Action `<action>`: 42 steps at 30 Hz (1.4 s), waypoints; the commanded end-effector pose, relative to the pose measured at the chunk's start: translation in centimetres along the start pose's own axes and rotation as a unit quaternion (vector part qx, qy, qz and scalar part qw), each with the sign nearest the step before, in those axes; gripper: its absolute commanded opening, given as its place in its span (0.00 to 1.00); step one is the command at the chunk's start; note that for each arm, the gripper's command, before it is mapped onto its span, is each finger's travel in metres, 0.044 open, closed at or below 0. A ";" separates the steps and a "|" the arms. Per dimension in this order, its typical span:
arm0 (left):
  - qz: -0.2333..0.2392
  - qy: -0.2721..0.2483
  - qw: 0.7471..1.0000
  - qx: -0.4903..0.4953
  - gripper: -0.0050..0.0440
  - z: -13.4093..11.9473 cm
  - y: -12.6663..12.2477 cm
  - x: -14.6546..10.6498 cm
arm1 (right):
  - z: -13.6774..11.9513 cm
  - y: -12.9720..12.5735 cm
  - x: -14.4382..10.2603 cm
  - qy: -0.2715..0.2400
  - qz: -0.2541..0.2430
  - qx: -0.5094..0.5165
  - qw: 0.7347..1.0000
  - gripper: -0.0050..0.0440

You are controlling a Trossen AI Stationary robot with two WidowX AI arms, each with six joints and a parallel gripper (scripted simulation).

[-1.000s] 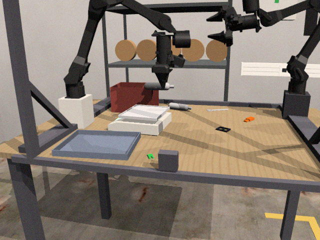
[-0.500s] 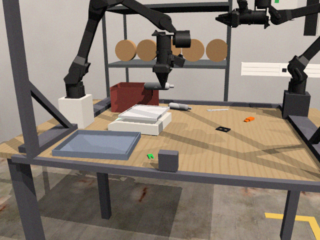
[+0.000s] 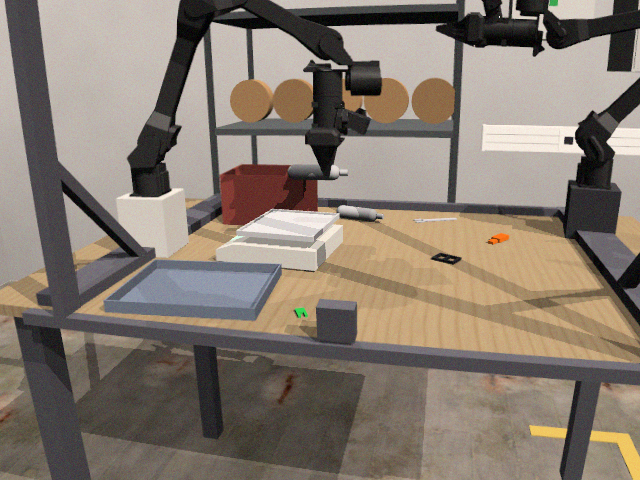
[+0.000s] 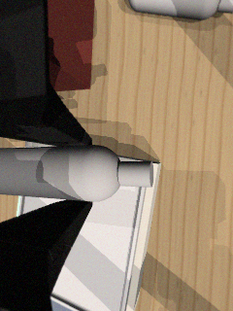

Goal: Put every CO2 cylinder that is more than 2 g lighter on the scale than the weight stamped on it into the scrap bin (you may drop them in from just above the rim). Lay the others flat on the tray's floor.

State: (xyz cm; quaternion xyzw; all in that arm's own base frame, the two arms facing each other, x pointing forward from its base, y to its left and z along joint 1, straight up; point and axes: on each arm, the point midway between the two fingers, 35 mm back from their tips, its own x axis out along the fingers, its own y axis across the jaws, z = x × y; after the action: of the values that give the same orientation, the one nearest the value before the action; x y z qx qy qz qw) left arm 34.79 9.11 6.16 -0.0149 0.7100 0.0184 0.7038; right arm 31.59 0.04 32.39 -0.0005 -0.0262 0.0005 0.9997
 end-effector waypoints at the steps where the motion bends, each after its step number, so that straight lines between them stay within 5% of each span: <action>1: 0.002 -0.015 1.000 -0.003 0.00 0.0 -0.3 -0.9 | 0.5 -0.1 -0.1 -0.005 0.001 -0.002 1.000 1.00; 7: 0.001 -0.014 1.000 -0.003 0.00 -0.7 -1.5 -0.3 | 0.4 0.0 0.4 0.021 0.016 -0.026 0.999 1.00; 10: 0.000 -0.014 1.000 -0.002 0.00 -1.6 -3.2 0.4 | -0.6 0.1 0.8 0.078 0.054 -0.069 0.993 1.00; 21: 0.000 -0.013 1.000 -0.002 0.00 -3.4 -6.3 1.9 | -0.2 0.3 0.9 0.143 0.166 -0.154 0.964 1.00; 33: 0.000 0.001 1.000 -0.001 0.00 -4.4 -7.6 3.9 | -0.7 1.0 -1.9 0.219 0.302 -0.146 0.916 1.00; 42: 0.000 -0.010 1.000 -0.001 0.00 -4.0 -7.6 3.7 | -2.0 1.7 -4.2 0.274 0.336 -0.094 0.896 1.00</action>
State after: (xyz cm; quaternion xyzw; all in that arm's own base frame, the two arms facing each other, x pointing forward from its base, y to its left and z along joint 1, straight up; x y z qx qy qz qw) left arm 30.85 1.44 2.00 -0.0150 0.7093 0.0178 0.7045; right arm 27.87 1.73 29.78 -0.1060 0.2435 0.3272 0.9069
